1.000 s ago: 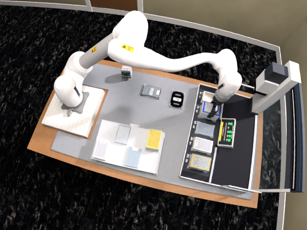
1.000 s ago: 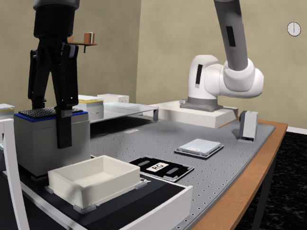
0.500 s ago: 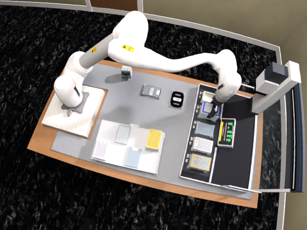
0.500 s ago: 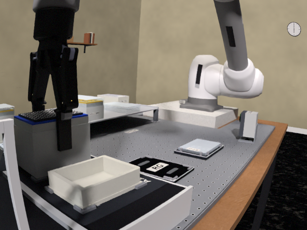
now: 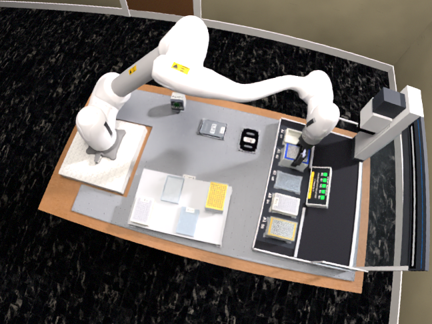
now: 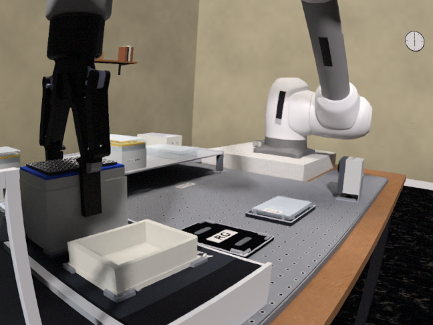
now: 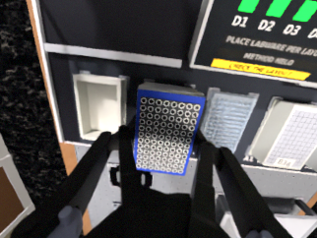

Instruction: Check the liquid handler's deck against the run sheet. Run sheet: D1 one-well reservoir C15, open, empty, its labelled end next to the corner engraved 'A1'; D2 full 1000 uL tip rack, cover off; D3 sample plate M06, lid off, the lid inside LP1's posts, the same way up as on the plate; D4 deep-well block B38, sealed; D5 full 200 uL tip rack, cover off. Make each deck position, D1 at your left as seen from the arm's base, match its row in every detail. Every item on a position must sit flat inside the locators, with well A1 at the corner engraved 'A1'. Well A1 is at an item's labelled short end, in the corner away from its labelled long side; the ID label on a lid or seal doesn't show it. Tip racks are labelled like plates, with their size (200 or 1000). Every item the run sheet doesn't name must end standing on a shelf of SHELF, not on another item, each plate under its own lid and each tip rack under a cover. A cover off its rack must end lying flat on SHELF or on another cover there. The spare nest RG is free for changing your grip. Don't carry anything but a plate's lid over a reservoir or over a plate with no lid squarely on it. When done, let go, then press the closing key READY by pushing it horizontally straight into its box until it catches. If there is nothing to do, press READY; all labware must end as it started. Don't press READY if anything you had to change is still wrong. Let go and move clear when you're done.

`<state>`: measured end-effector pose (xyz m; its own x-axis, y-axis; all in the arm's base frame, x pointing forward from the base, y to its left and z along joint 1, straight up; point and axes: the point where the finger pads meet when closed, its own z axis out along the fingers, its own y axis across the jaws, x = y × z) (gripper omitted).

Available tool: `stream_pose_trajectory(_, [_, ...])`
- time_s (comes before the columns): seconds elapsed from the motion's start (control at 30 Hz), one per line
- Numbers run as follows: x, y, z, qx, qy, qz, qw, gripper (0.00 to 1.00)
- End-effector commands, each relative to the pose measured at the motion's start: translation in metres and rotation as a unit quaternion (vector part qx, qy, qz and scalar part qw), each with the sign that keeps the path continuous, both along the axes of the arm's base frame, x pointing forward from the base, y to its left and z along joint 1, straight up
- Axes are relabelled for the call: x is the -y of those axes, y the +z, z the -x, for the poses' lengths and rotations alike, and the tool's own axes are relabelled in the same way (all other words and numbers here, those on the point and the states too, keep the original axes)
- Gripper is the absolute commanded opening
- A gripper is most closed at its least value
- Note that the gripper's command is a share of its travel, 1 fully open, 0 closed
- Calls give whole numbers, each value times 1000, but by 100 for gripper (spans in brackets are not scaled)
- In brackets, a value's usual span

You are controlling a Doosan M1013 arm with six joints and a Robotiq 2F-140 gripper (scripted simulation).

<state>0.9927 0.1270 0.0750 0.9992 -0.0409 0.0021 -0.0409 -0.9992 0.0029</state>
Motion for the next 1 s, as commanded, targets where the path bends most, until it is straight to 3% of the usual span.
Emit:
stream_pose_trajectory(0.0, [0,2,0,1,0,0,1000,10])
stream_pose_trajectory(0.03, [0,2,0,1,0,0,1000,10])
stream_pose_trajectory(0.07, [0,2,0,1,0,0,1000,66])
stream_pose_trajectory(0.97, [0,2,0,1,0,0,1000,66])
